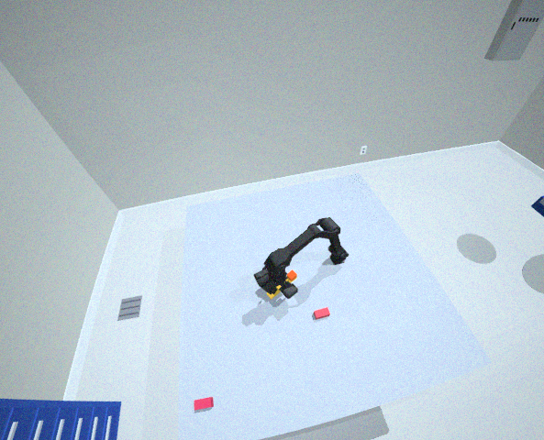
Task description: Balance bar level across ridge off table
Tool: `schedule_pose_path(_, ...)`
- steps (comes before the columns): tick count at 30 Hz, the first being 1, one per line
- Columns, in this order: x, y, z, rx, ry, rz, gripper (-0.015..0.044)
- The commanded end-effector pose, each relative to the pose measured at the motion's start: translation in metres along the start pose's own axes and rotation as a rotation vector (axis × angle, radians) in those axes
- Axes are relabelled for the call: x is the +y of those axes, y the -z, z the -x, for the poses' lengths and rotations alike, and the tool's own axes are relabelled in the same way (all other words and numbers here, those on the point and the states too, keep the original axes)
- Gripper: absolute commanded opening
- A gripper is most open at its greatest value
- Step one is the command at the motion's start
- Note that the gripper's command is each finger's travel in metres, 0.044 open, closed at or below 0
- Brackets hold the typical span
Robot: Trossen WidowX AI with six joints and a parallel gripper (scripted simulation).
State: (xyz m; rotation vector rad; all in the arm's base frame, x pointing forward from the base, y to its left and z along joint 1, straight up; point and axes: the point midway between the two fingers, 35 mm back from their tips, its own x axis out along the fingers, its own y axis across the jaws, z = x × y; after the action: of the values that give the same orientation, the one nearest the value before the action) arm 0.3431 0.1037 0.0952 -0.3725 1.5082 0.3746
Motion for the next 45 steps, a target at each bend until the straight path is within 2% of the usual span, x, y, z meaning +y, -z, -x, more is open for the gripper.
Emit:
schedule_pose_path(1,0.0,0.0,0.0,-0.001,0.0,0.0,0.0185)
schedule_pose_path(2,0.0,0.0,0.0,-0.001,0.0,0.0,0.0185)
schedule_pose_path(12,0.0,0.0,0.0,-0.001,0.0,0.0,0.044)
schedule_pose_path(16,0.0,-0.001,0.007,-0.001,0.0,0.0,0.044)
schedule_pose_path(25,0.0,0.0,0.098,0.0,0.0,0.0,0.044)
schedule_pose_path(45,0.0,0.0,0.1,0.0,0.0,0.0,0.044)
